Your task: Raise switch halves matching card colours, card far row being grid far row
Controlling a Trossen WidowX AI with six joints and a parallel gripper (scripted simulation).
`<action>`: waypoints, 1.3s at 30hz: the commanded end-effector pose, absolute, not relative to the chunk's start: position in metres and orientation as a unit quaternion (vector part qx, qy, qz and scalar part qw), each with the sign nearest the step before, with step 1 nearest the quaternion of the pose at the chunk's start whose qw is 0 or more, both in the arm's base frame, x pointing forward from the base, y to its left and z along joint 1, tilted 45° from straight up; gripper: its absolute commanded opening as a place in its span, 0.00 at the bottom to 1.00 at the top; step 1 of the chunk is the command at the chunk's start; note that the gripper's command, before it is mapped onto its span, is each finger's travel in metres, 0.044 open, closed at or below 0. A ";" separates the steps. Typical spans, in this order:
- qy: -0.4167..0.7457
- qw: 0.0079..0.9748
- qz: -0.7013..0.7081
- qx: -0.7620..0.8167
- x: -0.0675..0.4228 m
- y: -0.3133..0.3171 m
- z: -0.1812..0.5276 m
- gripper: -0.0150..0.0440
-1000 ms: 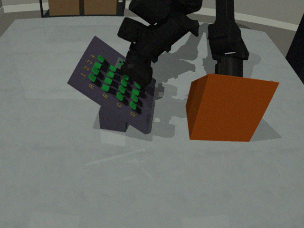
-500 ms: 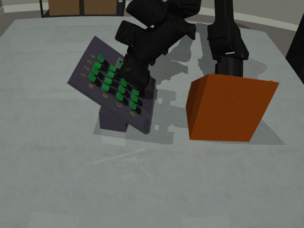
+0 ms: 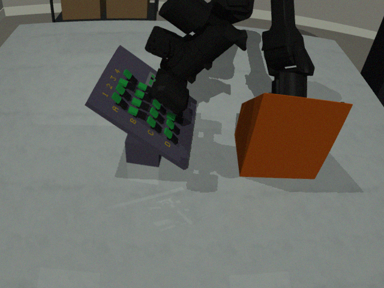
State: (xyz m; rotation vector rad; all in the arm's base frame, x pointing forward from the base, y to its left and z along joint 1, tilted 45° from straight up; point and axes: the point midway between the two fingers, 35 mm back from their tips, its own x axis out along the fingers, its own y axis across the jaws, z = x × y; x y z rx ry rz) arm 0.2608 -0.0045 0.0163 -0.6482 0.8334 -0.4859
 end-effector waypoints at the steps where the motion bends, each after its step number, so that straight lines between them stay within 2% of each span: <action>1: 0.395 0.836 -0.227 -0.306 0.261 -0.004 0.016 0.25; 39: 0.399 0.835 -0.227 -0.303 0.259 0.002 0.017 0.25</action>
